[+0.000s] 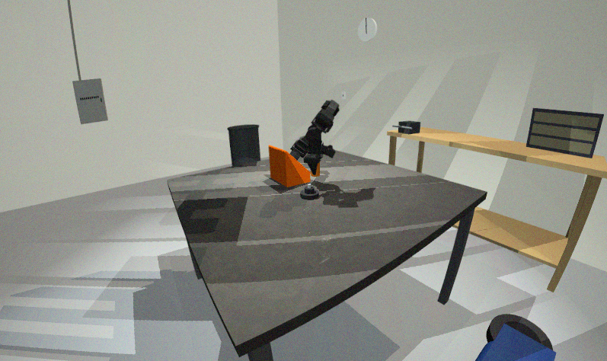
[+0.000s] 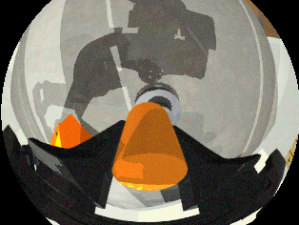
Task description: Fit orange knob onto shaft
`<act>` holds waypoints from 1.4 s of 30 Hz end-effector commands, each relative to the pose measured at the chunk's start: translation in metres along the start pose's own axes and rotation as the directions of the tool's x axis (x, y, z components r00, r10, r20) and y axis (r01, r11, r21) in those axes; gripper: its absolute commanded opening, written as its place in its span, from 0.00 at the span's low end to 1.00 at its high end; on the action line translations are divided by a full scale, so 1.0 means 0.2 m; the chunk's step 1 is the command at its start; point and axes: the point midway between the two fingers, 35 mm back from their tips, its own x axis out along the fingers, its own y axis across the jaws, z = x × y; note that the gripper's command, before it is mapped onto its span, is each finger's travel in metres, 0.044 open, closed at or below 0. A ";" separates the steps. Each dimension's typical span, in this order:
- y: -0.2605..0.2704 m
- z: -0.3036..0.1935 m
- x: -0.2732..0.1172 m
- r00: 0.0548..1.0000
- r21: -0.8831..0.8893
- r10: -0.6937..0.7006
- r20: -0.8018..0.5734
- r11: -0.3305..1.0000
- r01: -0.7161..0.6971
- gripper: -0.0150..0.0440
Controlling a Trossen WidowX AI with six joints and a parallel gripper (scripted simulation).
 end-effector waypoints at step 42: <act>-0.10 -0.12 0.18 1.000 -0.005 -0.004 0.001 1.000 0.004 0.25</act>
